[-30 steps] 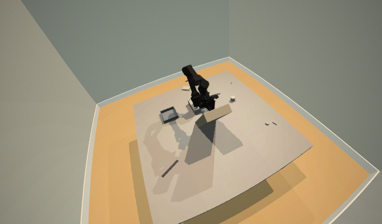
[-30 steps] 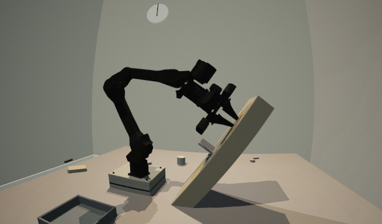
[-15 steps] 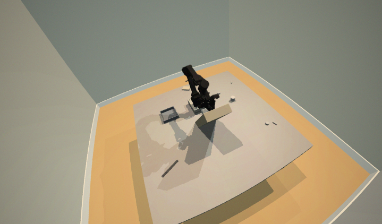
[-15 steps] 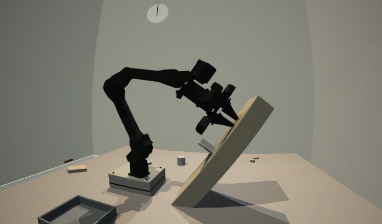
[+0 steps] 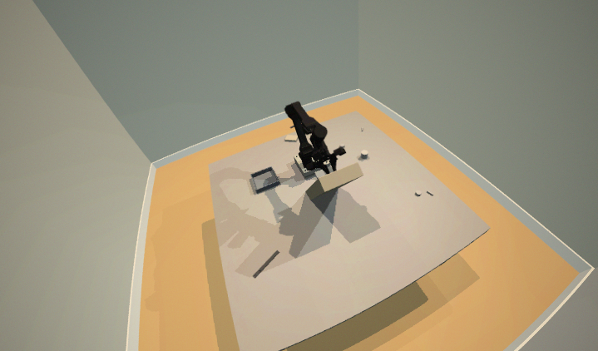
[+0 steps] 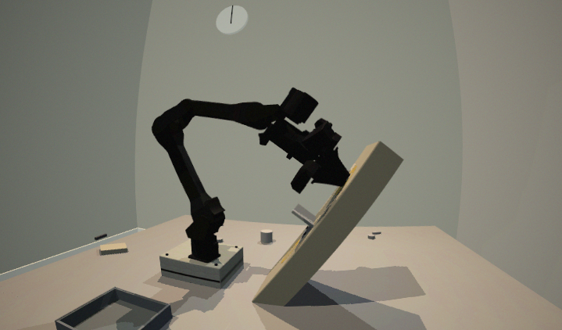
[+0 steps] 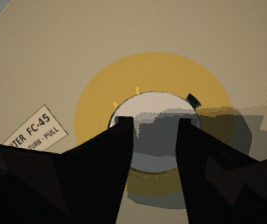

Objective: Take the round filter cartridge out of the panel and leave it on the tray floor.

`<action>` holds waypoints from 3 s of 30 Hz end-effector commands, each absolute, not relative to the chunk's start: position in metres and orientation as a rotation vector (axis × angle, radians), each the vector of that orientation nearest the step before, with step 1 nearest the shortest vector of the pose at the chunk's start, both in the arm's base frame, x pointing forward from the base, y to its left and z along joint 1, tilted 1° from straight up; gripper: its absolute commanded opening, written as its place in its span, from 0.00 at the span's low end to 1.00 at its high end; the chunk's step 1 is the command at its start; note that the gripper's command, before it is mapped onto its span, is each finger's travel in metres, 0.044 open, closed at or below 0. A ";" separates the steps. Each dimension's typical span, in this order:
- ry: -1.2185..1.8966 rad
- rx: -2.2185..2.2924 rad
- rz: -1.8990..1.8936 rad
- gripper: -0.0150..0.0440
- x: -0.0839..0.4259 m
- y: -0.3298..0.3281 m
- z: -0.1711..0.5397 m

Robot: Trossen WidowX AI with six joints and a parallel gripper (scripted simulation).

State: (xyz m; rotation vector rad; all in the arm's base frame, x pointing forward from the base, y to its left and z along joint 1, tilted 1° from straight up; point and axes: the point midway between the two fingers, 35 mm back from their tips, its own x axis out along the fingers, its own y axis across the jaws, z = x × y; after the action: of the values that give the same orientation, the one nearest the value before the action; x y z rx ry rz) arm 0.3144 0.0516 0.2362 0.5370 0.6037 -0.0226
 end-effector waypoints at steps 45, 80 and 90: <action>0.553 -0.329 0.239 0.25 0.255 0.042 0.276; 0.569 -0.335 0.246 0.30 0.223 0.037 0.211; 0.569 -0.335 0.246 0.45 0.223 0.037 0.211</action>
State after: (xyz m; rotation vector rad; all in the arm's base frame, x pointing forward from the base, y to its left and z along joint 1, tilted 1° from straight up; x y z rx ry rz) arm 0.2226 0.0372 0.2083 -0.3349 0.5751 0.2471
